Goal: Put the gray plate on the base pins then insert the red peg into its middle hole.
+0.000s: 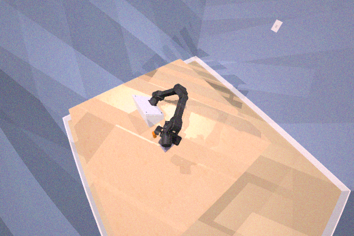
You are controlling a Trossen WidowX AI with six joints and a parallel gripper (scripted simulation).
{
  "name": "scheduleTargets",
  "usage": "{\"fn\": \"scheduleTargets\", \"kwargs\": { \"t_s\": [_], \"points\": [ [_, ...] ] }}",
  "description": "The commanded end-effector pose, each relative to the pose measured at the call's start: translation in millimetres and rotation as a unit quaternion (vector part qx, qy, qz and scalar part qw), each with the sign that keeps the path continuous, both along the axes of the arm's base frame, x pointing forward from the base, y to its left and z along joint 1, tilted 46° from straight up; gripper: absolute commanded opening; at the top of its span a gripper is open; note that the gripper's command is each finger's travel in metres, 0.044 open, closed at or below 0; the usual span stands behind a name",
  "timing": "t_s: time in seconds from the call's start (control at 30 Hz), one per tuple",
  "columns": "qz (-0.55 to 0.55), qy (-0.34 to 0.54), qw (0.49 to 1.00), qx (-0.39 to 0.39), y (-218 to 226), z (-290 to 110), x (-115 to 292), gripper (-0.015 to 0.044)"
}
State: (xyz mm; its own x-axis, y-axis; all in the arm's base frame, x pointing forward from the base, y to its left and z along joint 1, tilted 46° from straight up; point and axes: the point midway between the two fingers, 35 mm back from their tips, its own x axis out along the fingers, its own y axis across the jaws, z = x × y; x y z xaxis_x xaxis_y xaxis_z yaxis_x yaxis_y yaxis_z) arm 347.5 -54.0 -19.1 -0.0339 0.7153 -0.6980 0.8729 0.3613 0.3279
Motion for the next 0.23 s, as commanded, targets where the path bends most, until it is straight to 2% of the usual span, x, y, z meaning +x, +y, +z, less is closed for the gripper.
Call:
{"fn": "scheduleTargets", "kwargs": {
  "t_s": [0.0, 0.2],
  "points": [
    [0.002, -0.003, 1.0, -0.002, -2.6, 2.7, 0.1, 0.015],
    [0.002, -0.003, 1.0, -0.002, -4.8, 5.3, -0.2, 0.015]
  ]
}}
